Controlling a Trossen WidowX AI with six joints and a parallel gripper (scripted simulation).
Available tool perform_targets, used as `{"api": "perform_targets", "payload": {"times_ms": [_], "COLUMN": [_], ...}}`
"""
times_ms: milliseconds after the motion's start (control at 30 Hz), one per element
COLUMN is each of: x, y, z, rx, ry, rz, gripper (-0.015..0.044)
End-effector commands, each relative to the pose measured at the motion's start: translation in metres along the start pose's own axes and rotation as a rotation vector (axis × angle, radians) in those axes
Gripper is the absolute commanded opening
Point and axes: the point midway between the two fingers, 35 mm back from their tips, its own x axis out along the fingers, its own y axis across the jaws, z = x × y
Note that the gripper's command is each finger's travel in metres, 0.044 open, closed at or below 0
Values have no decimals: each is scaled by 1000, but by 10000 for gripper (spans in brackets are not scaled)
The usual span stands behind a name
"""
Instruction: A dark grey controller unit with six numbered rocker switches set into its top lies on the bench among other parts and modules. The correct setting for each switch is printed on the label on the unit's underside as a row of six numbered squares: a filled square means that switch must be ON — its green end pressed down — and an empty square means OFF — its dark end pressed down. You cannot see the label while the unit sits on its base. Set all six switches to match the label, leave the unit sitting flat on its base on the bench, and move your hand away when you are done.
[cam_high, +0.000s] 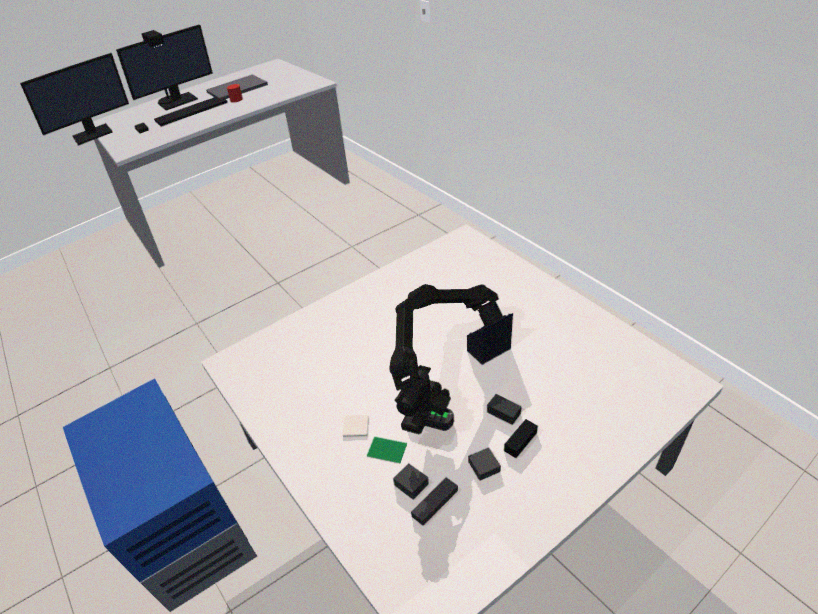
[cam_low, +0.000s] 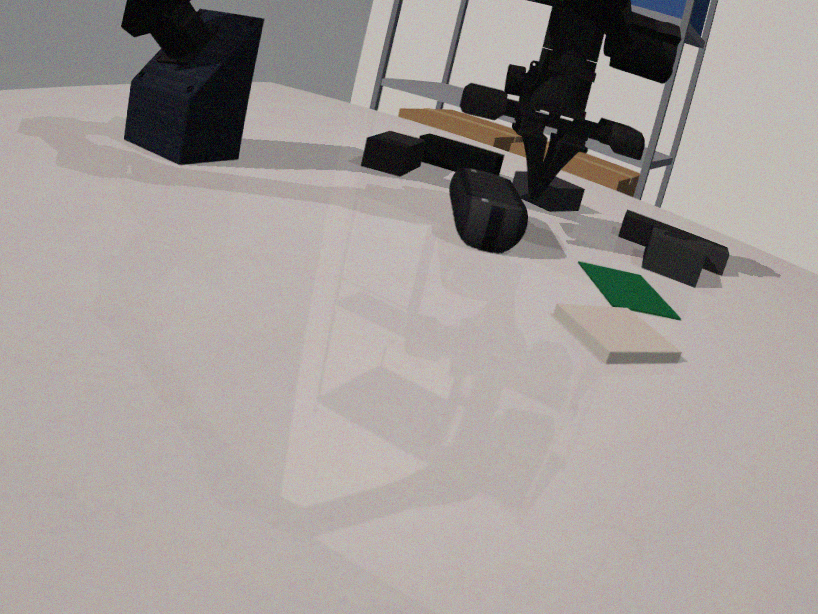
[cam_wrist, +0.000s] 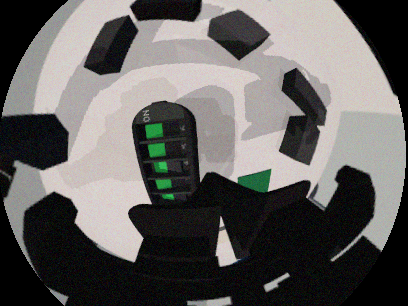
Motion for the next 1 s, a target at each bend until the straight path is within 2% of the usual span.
{"api": "perform_targets", "payload": {"times_ms": [0, 667, 833, 967], "x": [8, 36, -10, -12], "y": [0, 2, 1, 1], "z": [1, 1, 1, 1], "rx": [-7, -7, -7, -7], "ry": [4, 6, 3, 4], "rz": [3, 5, 3, 3], "gripper": [0, 0, 0, 0]}}
